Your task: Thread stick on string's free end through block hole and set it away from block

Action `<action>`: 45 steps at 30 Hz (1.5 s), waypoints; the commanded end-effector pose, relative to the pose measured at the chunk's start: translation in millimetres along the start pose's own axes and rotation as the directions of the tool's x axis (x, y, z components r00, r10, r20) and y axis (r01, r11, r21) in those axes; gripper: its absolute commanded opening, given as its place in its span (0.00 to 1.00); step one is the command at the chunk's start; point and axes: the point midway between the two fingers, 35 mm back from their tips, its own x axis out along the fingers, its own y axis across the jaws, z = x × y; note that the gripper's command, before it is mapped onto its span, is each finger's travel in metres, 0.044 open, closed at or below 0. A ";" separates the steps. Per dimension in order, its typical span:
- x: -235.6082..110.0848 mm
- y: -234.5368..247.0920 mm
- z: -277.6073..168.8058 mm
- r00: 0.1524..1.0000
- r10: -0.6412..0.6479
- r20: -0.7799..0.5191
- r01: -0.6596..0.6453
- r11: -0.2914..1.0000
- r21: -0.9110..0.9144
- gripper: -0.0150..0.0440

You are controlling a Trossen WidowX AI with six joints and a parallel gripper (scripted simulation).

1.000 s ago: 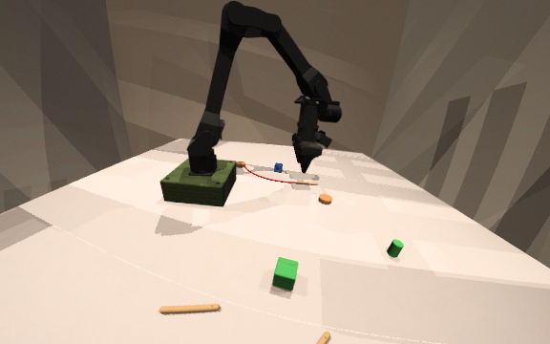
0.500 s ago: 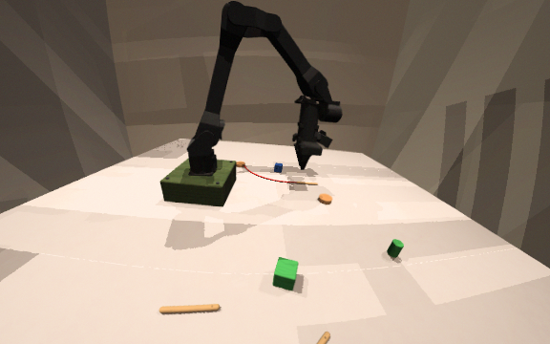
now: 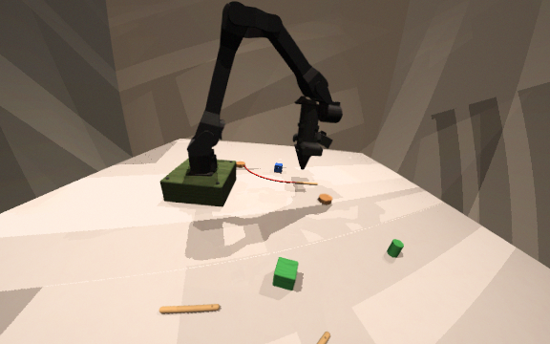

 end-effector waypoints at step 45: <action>58.8 -1.5 -2.3 1.000 -0.005 -0.006 0.005 1.000 0.004 0.47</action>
